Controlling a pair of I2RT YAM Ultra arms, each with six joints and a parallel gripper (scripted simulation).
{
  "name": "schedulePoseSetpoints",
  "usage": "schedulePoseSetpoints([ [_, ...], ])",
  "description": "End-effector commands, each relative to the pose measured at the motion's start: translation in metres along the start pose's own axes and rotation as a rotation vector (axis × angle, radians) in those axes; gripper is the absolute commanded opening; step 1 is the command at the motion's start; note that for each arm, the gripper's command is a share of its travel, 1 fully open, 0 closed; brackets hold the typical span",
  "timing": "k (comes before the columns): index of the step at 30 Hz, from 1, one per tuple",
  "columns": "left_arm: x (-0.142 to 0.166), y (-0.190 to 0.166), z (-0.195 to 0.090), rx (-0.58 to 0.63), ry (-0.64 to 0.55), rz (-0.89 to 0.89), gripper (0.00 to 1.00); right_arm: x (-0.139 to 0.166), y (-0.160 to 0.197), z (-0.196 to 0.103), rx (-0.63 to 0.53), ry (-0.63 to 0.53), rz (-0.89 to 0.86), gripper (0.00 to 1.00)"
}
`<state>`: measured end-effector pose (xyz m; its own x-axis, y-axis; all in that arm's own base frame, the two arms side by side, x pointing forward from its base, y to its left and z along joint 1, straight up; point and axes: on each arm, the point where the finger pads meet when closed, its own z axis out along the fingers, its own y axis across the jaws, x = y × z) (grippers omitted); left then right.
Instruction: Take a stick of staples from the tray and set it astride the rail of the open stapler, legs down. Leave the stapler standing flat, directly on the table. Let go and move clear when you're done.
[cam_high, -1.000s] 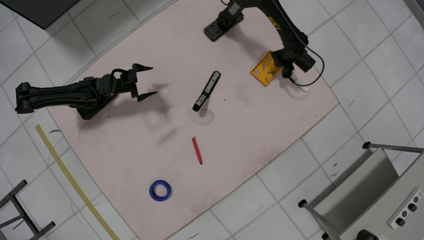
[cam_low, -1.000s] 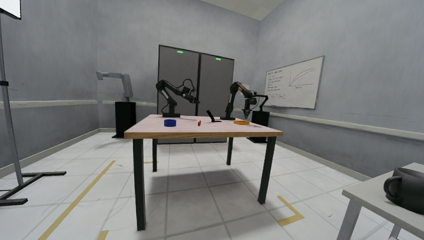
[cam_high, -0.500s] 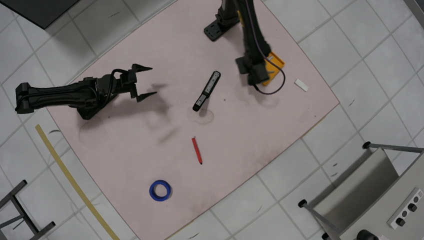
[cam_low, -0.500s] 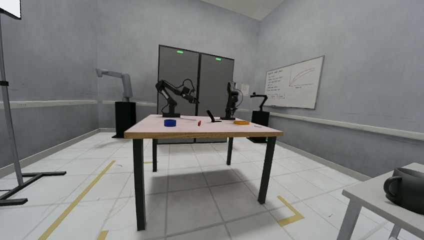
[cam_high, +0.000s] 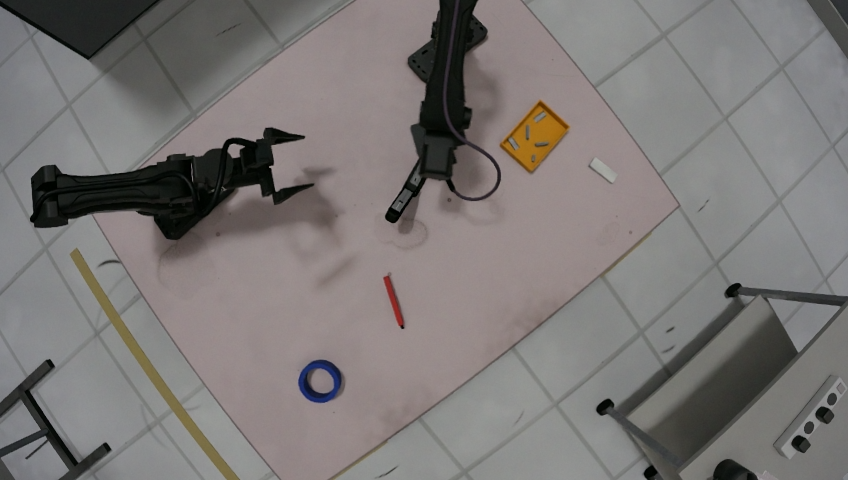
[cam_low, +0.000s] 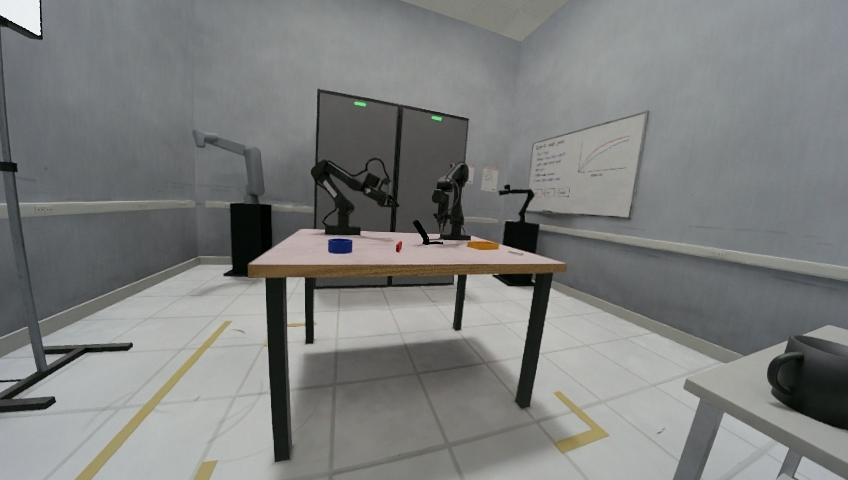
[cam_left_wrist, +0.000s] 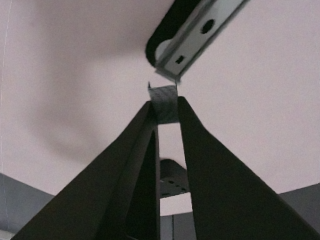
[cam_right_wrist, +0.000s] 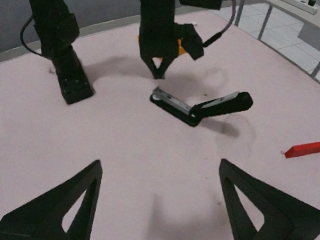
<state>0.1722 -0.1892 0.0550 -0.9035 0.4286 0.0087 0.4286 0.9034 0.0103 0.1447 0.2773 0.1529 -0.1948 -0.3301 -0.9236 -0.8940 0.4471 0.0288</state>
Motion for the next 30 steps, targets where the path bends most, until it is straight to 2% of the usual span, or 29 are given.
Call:
schedulePoseSetpoints([
  [1, -0.0114, -0.0098, -0.0070, -0.025, -0.044, -0.039, 0.06, -0.0064, -0.0002, -0.0029, 0.000, -0.023, -0.002, 1.00],
  [10, -0.0097, -0.0148, -0.0070, -0.015, -0.038, 0.076, 0.06, -0.0064, -0.0002, -0.0029, 0.000, -0.023, -0.002, 1.00],
  [22, -0.0072, -0.0123, -0.0065, -0.001, -0.028, 0.627, 0.06, -0.0064, -0.0002, -0.0029, 0.000, -0.023, -0.002, 1.00],
  [25, -0.0089, -0.0129, -0.0069, 0.000, -0.024, 0.721, 0.06, -0.0064, -0.0002, -0.0029, 0.000, -0.023, -0.002, 1.00],
  [30, -0.0084, -0.0124, -0.0069, 0.001, -0.021, 0.765, 0.06, -0.0064, -0.0002, -0.0029, 0.000, -0.023, -0.002, 1.00],
])
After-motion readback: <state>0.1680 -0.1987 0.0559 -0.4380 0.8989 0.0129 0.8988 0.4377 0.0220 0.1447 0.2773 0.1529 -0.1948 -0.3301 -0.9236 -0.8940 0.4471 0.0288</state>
